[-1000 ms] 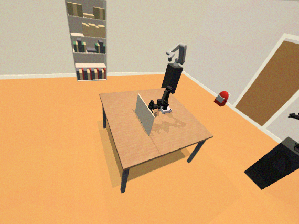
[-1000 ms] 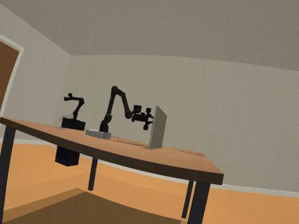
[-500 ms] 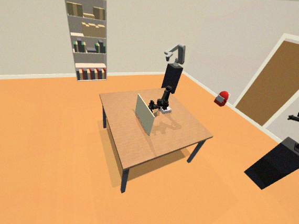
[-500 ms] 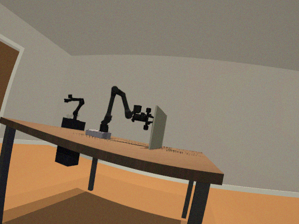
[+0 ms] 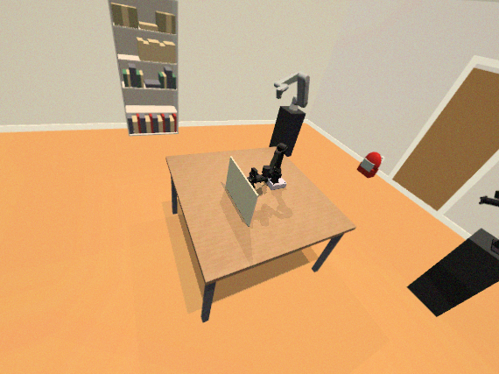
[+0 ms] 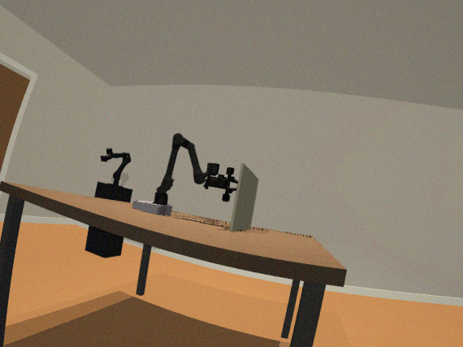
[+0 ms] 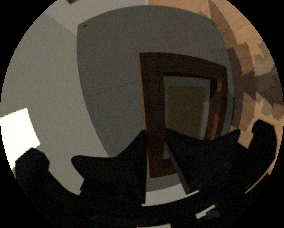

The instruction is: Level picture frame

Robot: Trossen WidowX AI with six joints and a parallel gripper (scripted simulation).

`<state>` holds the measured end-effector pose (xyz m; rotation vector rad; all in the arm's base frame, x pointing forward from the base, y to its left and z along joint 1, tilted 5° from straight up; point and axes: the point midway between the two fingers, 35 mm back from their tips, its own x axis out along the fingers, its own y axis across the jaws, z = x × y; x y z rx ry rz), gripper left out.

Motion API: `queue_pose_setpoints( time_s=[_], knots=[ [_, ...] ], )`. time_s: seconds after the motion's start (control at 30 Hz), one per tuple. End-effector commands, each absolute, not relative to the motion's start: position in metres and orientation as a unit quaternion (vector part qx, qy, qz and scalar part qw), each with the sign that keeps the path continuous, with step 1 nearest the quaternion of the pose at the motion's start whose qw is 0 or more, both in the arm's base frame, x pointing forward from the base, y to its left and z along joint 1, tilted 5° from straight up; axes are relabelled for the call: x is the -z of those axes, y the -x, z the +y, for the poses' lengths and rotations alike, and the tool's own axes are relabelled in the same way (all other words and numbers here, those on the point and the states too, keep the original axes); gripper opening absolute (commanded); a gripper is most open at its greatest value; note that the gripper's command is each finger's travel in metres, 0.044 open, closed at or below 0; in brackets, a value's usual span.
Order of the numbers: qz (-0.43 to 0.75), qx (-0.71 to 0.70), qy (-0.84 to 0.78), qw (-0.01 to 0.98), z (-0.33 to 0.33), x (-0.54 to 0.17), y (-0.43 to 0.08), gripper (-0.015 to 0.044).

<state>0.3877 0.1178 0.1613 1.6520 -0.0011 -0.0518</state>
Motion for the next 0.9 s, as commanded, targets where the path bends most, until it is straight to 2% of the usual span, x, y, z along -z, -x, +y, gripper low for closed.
queue_pose_setpoints(
  time_s=[0.0, 0.87],
  knots=[
    [-0.007, 0.019, -0.737, 0.675, 0.1183, -0.1671, -0.3886, 0.0],
    [-0.007, 0.019, -0.737, 0.675, 0.1183, -0.1642, -0.3886, 0.0]
  ],
)
